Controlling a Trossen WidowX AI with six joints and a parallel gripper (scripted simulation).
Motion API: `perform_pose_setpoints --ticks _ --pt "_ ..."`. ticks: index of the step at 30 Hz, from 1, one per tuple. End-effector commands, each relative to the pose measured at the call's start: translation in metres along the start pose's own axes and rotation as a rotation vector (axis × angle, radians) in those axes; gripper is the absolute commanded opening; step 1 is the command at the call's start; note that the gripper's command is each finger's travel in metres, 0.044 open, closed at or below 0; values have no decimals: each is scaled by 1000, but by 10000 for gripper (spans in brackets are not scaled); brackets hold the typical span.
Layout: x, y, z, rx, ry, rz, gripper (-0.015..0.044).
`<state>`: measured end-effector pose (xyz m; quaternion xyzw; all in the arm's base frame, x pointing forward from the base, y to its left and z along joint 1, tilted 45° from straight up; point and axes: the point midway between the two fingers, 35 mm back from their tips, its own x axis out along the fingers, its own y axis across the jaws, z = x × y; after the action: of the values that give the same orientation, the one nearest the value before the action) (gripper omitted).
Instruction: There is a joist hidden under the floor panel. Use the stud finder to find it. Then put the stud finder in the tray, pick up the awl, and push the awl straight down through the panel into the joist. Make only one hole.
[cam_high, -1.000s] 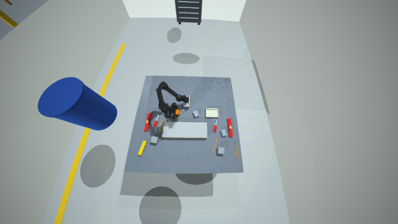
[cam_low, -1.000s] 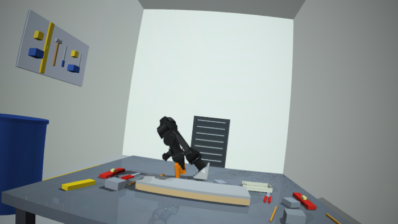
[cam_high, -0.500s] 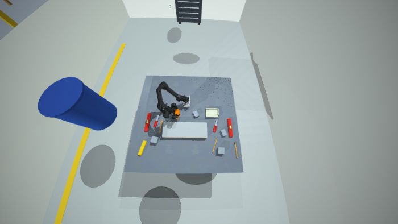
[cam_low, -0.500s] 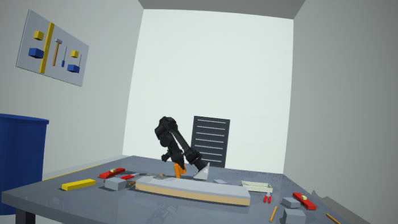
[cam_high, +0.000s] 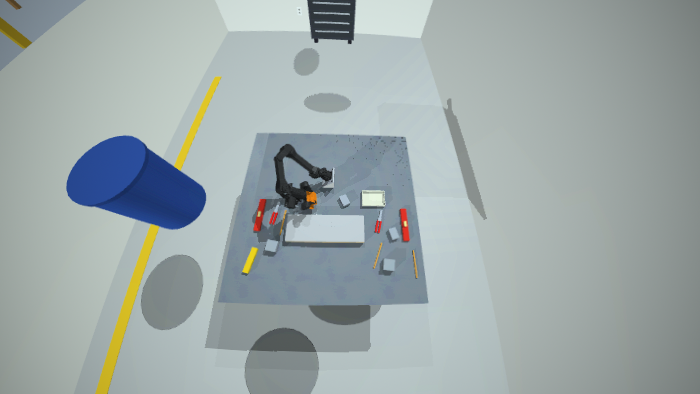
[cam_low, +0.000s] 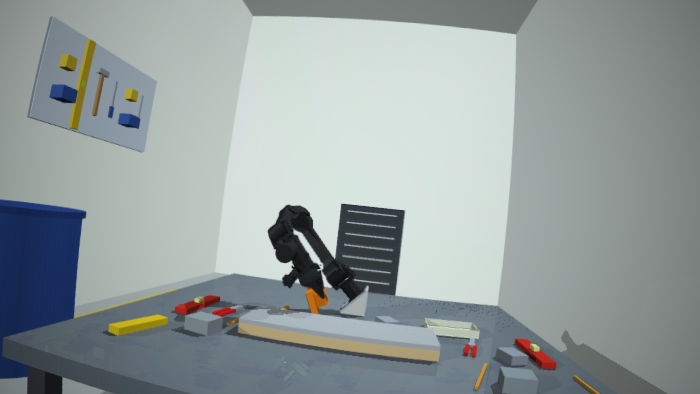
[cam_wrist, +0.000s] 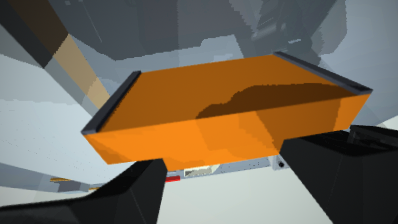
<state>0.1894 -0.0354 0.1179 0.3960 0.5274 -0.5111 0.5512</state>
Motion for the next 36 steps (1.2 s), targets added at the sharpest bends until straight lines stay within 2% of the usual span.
perform_pose_setpoints --ticks 1,36 --pt "-1 1 0 -5 31 3 0" --pt "-1 1 5 -8 229 6 0"
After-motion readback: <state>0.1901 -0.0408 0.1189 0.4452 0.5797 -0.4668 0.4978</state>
